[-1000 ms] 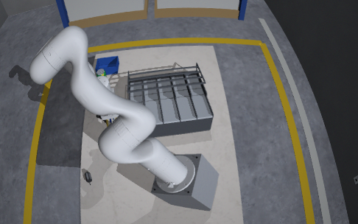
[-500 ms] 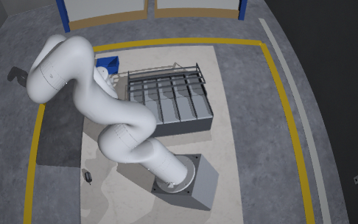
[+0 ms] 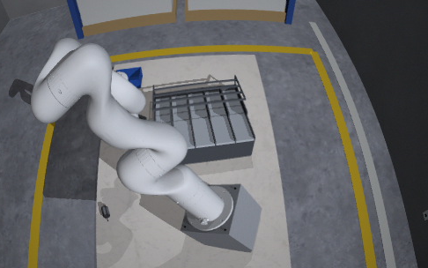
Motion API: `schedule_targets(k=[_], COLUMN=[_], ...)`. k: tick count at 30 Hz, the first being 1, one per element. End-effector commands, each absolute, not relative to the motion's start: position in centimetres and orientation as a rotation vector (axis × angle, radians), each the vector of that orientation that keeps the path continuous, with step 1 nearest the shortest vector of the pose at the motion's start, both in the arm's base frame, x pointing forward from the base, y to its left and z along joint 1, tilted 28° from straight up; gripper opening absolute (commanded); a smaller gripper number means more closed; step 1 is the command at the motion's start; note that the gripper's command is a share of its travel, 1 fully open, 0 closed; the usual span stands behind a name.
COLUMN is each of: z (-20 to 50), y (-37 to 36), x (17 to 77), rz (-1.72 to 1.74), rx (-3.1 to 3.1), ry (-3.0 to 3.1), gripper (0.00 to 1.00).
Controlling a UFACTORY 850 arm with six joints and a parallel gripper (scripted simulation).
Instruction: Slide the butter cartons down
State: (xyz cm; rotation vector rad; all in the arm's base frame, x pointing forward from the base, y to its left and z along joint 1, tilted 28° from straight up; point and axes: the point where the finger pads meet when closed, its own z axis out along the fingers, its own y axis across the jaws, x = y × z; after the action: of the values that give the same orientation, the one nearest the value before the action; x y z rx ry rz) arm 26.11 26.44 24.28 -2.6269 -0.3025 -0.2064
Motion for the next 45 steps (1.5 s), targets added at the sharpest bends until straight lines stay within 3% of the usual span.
schedule_targets(k=[1,2,18,31,35,36,45], z=[24.4,21.6,17.5,11.9,11.8,10.2,7.0], y=[26.5,20.7,12.2,0.6,0.5,-3.3,-9.7], x=[26.1,29.0,33.1,38.5,38.6,40.1,43.4], rz=[-0.174,-0.198,-0.198,-0.177,-0.177,-0.171,-0.171], rx=[-2.65,-2.634,-2.634,-2.663,-2.663,-2.65,-2.65], ry=[-0.305,-0.304,-0.304,-0.298,-0.298,-0.305,-0.305], gripper=[0.0,0.0,0.0,0.0,0.0,0.0,0.0])
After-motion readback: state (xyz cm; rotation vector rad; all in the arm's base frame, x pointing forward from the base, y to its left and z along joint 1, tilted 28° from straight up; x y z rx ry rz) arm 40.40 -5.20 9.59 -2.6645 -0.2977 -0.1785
